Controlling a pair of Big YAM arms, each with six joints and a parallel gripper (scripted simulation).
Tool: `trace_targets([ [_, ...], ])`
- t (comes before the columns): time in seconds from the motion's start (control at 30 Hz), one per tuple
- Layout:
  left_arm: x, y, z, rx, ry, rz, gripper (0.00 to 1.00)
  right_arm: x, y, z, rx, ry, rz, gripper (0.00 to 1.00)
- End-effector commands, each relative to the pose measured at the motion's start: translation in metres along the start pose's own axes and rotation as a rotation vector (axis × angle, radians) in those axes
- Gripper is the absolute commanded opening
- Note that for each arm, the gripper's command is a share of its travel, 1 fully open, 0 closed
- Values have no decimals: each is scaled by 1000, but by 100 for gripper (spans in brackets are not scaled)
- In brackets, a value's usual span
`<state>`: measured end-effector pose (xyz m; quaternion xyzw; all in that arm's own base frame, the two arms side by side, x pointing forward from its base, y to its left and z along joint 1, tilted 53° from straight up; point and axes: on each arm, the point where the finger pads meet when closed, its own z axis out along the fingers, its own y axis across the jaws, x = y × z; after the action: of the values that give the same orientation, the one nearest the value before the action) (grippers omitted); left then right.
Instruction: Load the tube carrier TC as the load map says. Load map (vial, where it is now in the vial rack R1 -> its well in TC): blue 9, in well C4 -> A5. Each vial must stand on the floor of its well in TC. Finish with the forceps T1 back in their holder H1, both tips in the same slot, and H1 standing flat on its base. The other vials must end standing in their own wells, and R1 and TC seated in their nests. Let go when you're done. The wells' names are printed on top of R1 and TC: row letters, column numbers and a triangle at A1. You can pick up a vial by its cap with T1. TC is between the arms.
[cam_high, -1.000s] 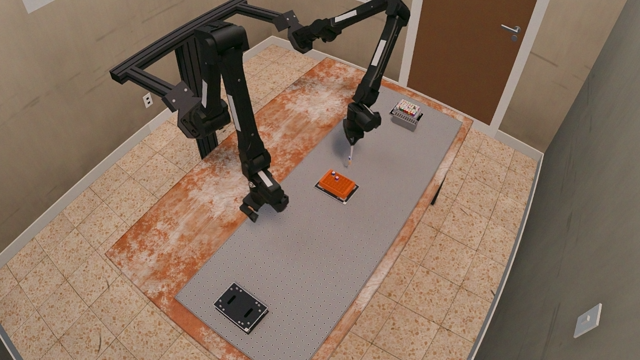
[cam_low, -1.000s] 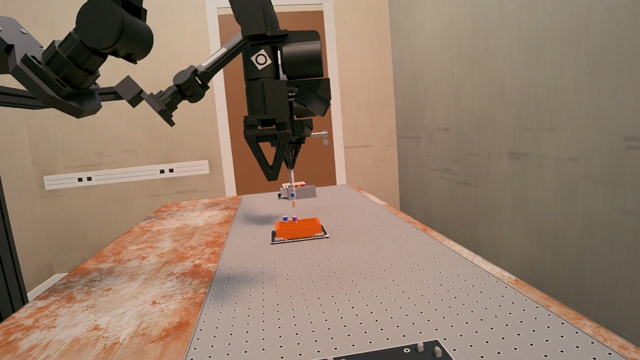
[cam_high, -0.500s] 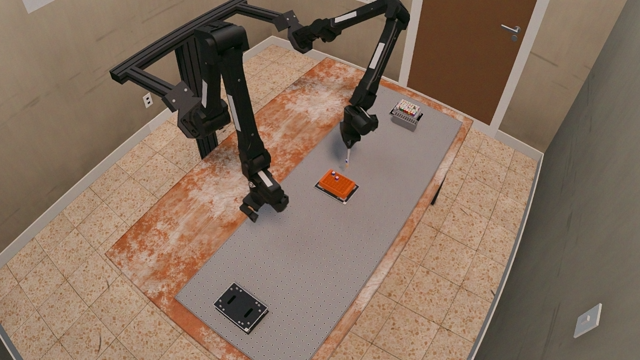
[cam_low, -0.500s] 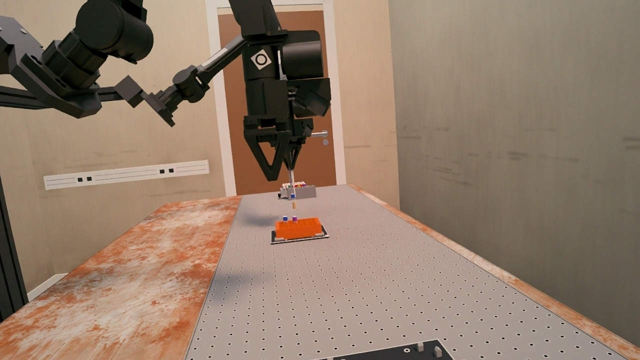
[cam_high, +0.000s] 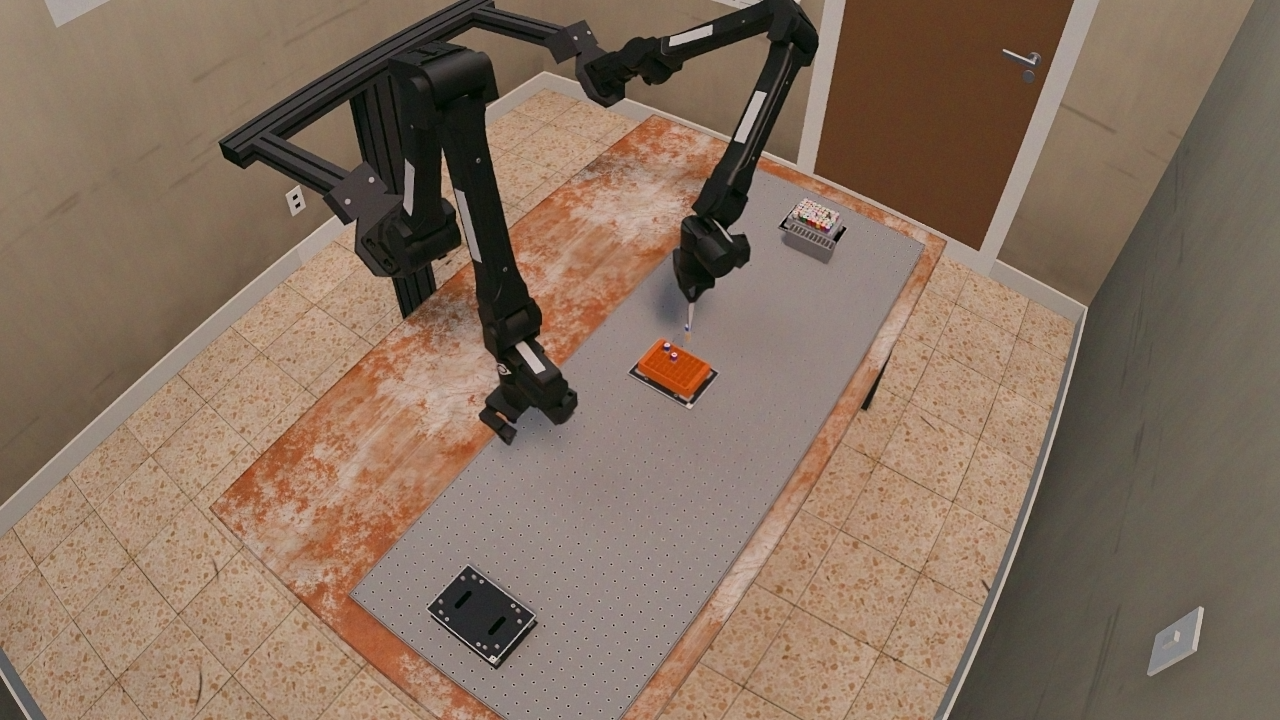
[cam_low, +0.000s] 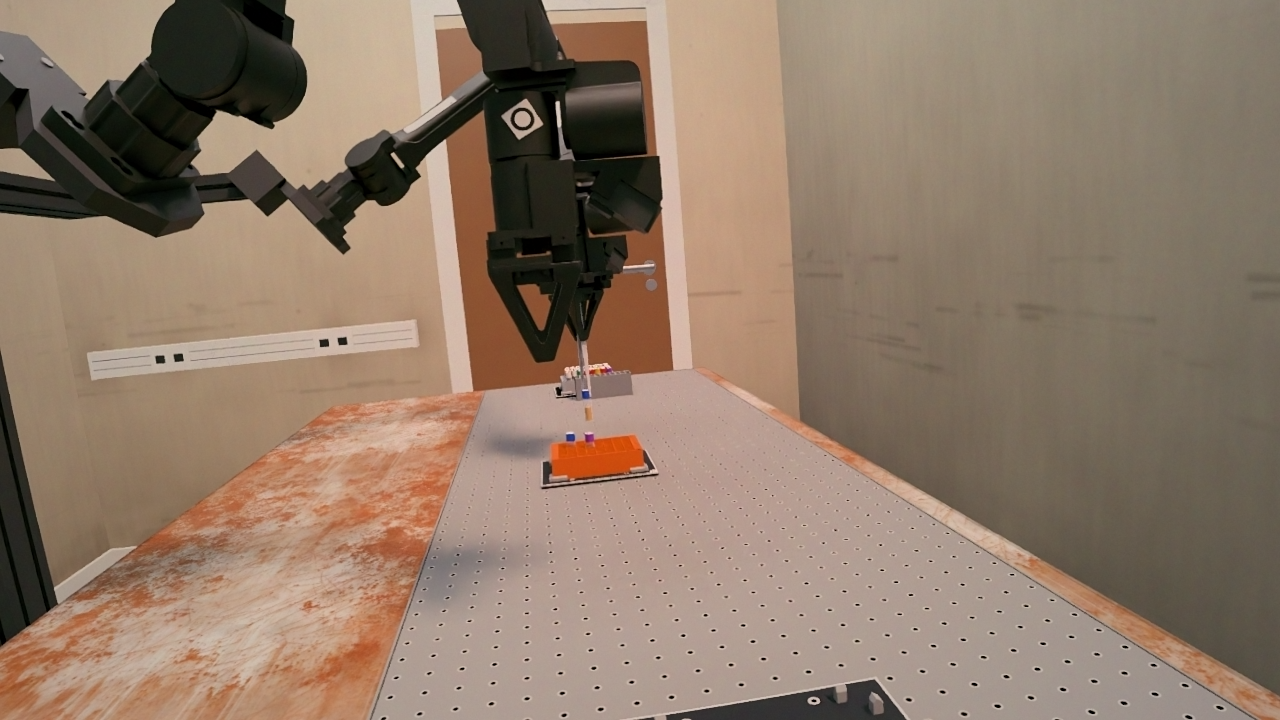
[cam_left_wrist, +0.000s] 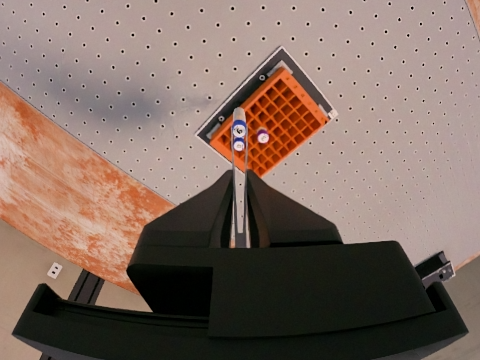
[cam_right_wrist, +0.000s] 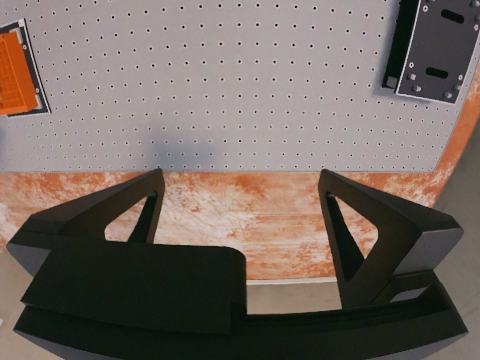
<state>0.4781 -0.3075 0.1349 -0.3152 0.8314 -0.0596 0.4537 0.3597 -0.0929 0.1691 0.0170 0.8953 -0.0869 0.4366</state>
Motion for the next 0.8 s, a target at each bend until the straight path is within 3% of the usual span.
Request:
trace_targets([
  [0.0,10,-15,-4,9,6,-7,9,-6,-3,-2,8,-11,-8,100],
  [0.77,35,-37,-6,11,6,-7,9,-6,-3,-2,8,-11,-8,100],
])
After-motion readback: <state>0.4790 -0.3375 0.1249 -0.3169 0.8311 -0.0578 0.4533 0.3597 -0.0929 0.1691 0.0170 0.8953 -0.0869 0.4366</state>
